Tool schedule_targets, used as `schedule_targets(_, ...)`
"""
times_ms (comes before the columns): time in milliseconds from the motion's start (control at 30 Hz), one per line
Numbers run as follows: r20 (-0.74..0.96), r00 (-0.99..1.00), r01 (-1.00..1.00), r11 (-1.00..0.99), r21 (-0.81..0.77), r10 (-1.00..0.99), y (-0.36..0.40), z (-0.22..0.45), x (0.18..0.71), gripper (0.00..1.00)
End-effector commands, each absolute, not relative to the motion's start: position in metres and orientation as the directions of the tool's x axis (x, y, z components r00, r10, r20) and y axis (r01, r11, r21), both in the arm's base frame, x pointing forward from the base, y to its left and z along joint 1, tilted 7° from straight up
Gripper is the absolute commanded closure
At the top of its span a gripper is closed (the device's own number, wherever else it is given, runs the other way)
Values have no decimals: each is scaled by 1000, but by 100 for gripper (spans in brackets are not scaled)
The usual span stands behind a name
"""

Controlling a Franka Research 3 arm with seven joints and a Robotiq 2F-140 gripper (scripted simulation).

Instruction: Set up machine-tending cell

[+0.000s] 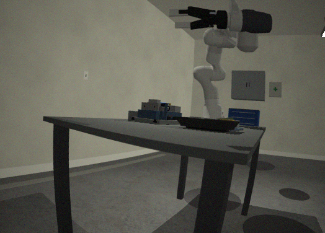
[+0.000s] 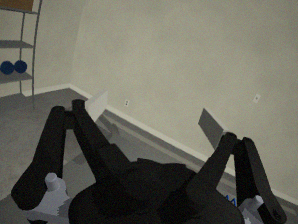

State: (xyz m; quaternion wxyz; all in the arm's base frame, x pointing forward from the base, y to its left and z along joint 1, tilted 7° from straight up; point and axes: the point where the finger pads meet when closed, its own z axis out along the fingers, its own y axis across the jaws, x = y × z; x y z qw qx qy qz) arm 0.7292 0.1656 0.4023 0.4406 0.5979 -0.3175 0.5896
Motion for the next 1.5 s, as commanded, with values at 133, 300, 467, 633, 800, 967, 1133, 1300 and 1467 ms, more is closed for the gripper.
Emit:
schedule_targets(133,989,145,-890,-435,135,11,159,362,723,0)
schedule_targets(300,989,145,-890,-435,135,11,159,362,723,0)
schedule_targets(467,989,145,-890,-435,135,11,159,362,723,0)
schedule_targets(633,975,193,-884,-450,125,-108,158,326,711,0)
schedule_targets(800,975,193,-884,-450,125,-108,158,326,711,0)
schedule_targets(967,975,193,-884,-450,125,-108,158,326,711,0)
schedule_targets(1133,975,193,-884,-450,125,-108,158,326,711,0)
schedule_targets(1300,946,233,-881,-460,107,-226,163,292,695,0)
schedule_targets(1467,946,233,-881,-460,107,-226,163,292,695,0)
